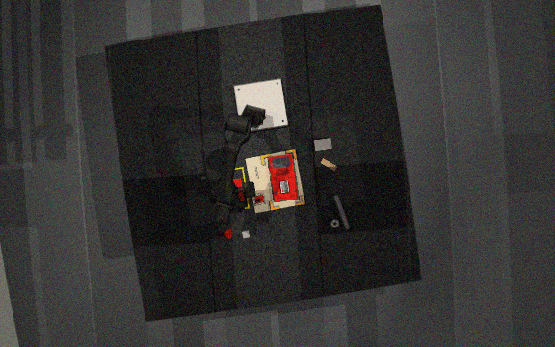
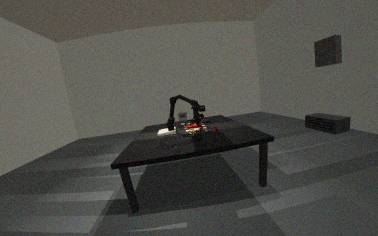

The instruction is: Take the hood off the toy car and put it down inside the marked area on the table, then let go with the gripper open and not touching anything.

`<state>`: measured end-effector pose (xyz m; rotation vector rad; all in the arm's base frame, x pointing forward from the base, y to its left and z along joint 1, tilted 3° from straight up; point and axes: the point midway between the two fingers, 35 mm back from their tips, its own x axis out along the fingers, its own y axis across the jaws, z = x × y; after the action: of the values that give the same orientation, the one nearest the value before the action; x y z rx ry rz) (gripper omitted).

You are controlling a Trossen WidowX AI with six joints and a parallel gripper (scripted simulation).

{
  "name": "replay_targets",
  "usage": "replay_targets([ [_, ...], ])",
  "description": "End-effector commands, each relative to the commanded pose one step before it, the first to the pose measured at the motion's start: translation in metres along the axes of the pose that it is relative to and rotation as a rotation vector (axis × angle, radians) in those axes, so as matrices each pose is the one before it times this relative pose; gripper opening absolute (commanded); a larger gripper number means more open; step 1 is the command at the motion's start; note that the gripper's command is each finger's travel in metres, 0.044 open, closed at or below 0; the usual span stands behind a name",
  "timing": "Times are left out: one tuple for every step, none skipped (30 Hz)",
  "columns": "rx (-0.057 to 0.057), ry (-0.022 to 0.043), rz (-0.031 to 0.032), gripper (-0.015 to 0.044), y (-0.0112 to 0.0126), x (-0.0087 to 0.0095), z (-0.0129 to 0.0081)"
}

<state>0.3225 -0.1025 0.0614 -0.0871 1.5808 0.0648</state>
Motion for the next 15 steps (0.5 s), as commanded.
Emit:
replay_targets([
  [-0.0058, 0.00456, -0.00110, 0.0000, 0.00006, 0.00501, -0.00156],
  [0.0000, 0.00000, 0.00000, 0.0000, 0.00002, 0.00089, -0.00004],
  [0.0000, 0.00001, 0.00000, 0.0000, 0.00002, 0.00088, -0.00004],
  [0.0000, 0.00001, 0.00000, 0.0000, 0.00002, 0.00088, -0.00004],
  [0.0000, 0.00001, 0.00000, 0.0000, 0.00002, 0.00088, -0.00004],
  [0.0000, 0.00001, 0.00000, 0.0000, 0.00002, 0.00088, -0.00005],
  [0.0000, 0.00001, 0.00000, 0.0000, 0.00002, 0.00088, -0.00005],
  [0.0000, 0.00001, 0.00000, 0.0000, 0.00002, 0.00088, -0.00005],
  [0.0000, 0.00001, 0.00000, 0.0000, 0.00002, 0.00088, -0.00005],
  [0.0000, 0.00001, 0.00000, 0.0000, 0.00003, 0.00088, -0.00006],
  [0.0000, 0.00001, 0.00000, 0.0000, 0.00003, 0.00088, -0.00006],
  [0.0000, 0.00001, 0.00000, 0.0000, 0.00003, 0.00088, -0.00006],
  [0.0000, 0.00001, 0.00000, 0.0000, 0.00003, 0.00088, -0.00006],
  [0.0000, 0.00001, 0.00000, 0.0000, 0.00003, 0.00088, -0.00007],
  [0.0000, 0.00001, 0.00000, 0.0000, 0.00003, 0.00088, -0.00007],
])
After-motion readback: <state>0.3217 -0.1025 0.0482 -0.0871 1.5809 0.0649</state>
